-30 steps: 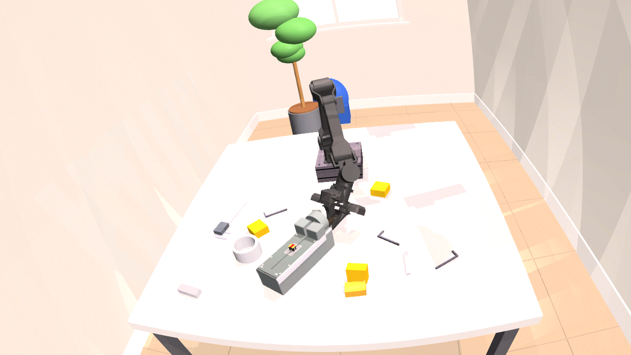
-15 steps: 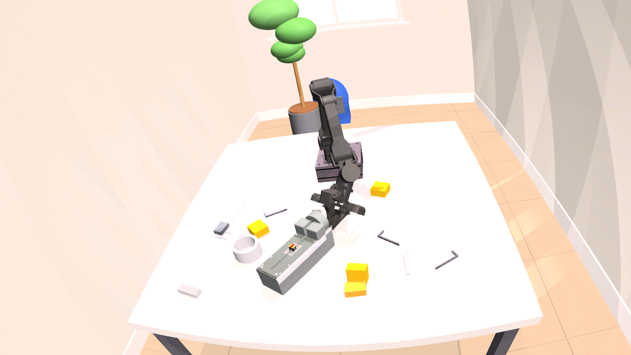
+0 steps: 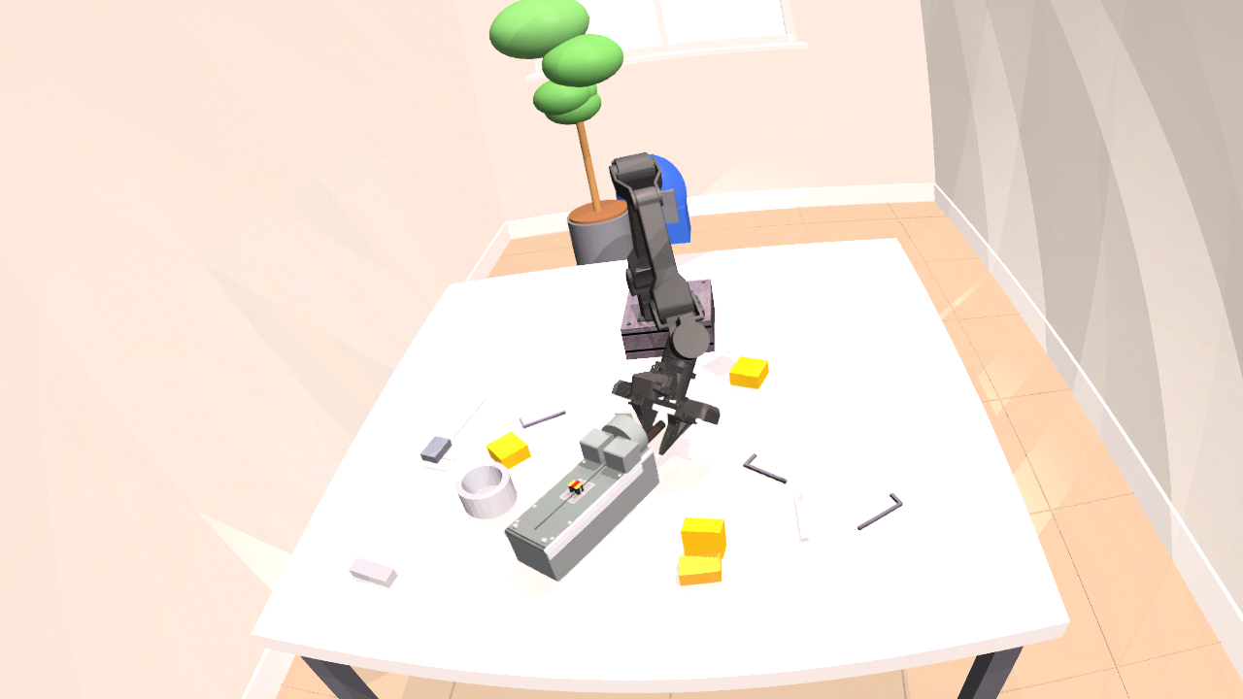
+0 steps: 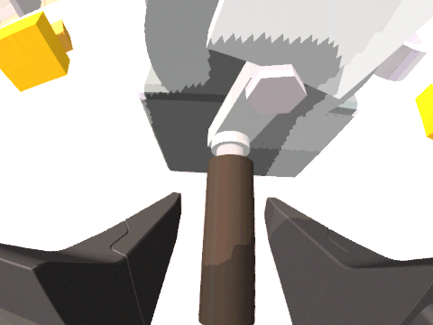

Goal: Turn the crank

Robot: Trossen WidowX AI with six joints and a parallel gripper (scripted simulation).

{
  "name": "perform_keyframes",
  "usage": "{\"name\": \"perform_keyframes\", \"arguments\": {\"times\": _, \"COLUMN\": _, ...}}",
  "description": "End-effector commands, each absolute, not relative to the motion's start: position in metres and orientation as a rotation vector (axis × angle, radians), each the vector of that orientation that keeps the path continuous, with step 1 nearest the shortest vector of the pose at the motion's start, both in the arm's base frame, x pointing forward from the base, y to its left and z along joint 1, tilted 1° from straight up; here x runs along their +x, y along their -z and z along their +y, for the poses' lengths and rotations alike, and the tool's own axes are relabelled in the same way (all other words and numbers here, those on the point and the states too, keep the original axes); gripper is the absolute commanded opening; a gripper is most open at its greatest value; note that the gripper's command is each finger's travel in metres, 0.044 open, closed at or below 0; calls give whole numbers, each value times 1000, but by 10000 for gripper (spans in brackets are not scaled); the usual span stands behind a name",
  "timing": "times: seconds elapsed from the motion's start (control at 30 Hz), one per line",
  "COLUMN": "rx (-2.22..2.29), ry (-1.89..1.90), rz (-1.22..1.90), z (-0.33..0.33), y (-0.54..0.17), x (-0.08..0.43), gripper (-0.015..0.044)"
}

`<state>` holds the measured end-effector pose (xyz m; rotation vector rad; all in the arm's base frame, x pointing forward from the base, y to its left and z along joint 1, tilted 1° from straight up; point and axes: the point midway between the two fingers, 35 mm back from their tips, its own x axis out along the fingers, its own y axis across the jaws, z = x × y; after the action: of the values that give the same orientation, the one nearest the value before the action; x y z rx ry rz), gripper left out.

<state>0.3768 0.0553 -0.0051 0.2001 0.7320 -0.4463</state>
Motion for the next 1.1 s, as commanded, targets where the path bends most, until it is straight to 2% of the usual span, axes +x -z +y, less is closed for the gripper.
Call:
{"name": "perform_keyframes", "arguments": {"times": 0.0, "rx": 200, "ry": 447, "rz": 732, "z": 55, "y": 5, "x": 377, "gripper": 289}}
{"name": "perform_keyframes", "arguments": {"times": 0.2, "rx": 200, "ry": 447, "rz": 732, "z": 55, "y": 5, "x": 377, "gripper": 440}}
{"name": "perform_keyframes", "arguments": {"times": 0.77, "rx": 200, "ry": 446, "rz": 731, "z": 56, "y": -51, "x": 377, "gripper": 440}}
{"name": "perform_keyframes", "arguments": {"times": 1.07, "rx": 198, "ry": 447, "rz": 733, "z": 57, "y": -129, "x": 377, "gripper": 440}}
